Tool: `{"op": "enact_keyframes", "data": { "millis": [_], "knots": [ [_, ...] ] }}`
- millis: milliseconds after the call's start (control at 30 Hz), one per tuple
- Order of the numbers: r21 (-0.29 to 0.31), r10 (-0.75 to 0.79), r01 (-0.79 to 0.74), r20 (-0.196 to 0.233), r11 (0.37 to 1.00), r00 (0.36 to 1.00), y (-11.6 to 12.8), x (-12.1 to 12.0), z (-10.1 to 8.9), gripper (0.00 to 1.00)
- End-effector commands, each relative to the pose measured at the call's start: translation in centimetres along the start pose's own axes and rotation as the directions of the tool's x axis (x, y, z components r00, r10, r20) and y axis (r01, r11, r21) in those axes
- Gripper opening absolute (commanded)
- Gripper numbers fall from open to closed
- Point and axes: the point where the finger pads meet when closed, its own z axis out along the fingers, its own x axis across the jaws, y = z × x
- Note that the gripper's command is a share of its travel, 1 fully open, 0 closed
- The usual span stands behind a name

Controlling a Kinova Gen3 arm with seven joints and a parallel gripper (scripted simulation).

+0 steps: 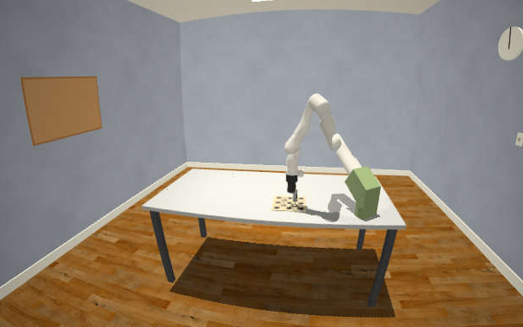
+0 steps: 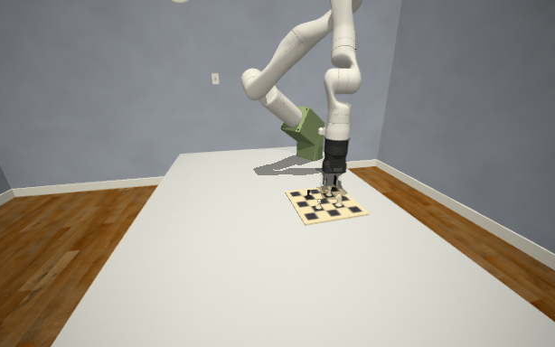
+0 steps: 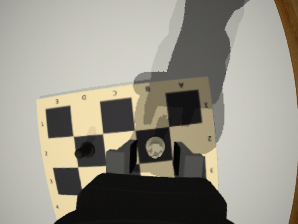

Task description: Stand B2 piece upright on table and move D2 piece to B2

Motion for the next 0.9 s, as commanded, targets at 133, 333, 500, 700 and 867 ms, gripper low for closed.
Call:
{"op": "enact_keyframes", "data": {
  "millis": [133, 333, 500, 700, 867],
  "knots": [
    [-0.001, 0.0, 0.0, -0.001, 1.0, 1.0, 0.0, 0.0, 0.4, 0.73],
    [-0.001, 0.0, 0.0, -0.001, 1.0, 1.0, 0.0, 0.0, 1.5, 0.73],
    [-0.001, 0.0, 0.0, -0.001, 1.0, 1.0, 0.0, 0.0, 2.3, 0.73],
    [-0.001, 0.0, 0.0, -0.001, 1.0, 1.0, 0.0, 0.0, 2.9, 0.73],
    [-0.001, 0.0, 0.0, -0.001, 1.0, 1.0, 0.0, 0.0, 3.1, 0.73]
  ]
}}
